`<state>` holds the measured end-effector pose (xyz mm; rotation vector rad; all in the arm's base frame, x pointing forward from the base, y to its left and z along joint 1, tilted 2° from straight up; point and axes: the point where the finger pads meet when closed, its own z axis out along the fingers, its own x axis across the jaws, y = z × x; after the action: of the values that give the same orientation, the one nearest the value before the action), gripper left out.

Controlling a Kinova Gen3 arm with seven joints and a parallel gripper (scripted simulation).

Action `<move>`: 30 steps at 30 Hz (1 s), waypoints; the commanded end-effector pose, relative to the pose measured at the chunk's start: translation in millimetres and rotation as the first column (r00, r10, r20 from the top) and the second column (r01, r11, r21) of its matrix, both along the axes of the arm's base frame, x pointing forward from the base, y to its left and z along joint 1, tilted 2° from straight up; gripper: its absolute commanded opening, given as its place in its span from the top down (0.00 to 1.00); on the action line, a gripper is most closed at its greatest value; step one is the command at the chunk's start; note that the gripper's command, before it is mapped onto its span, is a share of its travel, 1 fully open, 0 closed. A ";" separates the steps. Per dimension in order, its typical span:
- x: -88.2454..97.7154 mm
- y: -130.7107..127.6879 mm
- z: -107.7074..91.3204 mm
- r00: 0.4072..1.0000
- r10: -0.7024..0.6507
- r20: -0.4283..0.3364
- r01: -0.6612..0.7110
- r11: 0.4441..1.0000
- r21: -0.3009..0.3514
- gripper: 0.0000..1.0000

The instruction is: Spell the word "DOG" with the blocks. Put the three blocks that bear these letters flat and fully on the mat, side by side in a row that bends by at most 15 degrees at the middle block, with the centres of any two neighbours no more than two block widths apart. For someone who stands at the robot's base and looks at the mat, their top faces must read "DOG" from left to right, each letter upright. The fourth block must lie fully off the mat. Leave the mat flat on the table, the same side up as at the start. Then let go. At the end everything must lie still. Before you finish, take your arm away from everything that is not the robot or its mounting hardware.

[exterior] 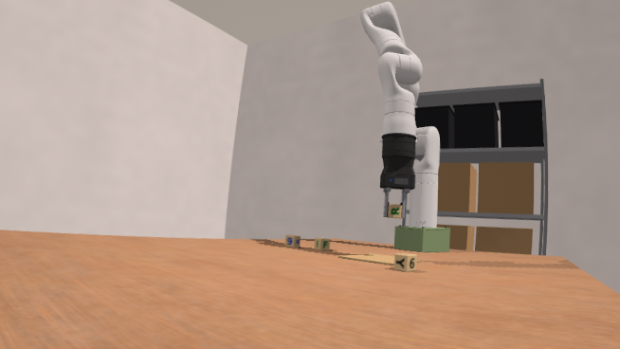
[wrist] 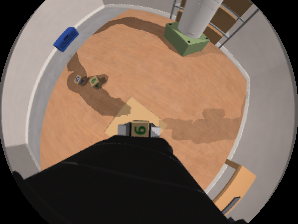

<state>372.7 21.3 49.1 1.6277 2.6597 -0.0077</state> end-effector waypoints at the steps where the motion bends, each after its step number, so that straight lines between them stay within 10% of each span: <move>1: 4.1 -2.7 8.5 1.000 -0.007 0.015 0.007 1.000 -0.002 0.43; 30: -2.3 0.4 5.5 0.991 -0.131 0.004 0.131 0.991 0.006 0.43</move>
<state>370.7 20.8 54.5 1.7958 2.5489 0.0022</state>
